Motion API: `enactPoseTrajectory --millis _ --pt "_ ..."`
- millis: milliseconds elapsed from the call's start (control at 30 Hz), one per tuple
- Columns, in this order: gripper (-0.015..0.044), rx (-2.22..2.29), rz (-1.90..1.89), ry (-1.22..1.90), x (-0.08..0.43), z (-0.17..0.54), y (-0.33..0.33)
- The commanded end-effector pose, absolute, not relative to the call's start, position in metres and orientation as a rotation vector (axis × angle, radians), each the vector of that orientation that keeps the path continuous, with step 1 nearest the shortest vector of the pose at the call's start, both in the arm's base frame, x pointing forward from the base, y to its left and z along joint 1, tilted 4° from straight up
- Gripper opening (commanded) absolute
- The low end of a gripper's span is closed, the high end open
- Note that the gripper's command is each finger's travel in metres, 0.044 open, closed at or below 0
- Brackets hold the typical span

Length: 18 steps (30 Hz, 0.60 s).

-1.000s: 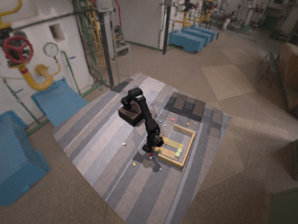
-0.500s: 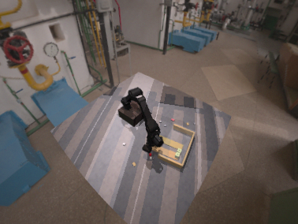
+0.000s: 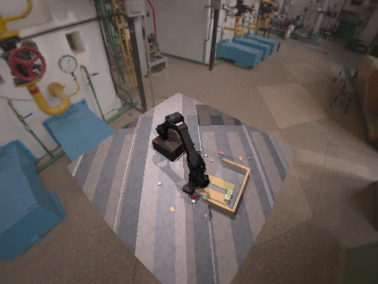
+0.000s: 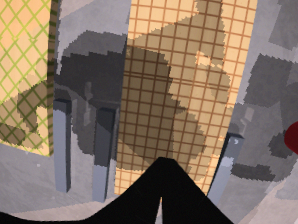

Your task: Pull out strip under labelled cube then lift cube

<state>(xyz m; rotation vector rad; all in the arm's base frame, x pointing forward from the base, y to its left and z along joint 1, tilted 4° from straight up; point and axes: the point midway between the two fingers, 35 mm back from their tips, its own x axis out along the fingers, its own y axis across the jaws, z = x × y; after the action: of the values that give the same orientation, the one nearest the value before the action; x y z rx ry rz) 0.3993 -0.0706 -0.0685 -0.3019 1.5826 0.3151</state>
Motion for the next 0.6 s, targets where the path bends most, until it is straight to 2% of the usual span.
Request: enactPoseTrajectory --millis 0,567 --pt "0.0 -0.309 0.319 1.583 0.3996 -0.0715 -0.0711" --pt "0.0 -0.309 0.319 1.583 0.3965 -0.0727 -0.0723"
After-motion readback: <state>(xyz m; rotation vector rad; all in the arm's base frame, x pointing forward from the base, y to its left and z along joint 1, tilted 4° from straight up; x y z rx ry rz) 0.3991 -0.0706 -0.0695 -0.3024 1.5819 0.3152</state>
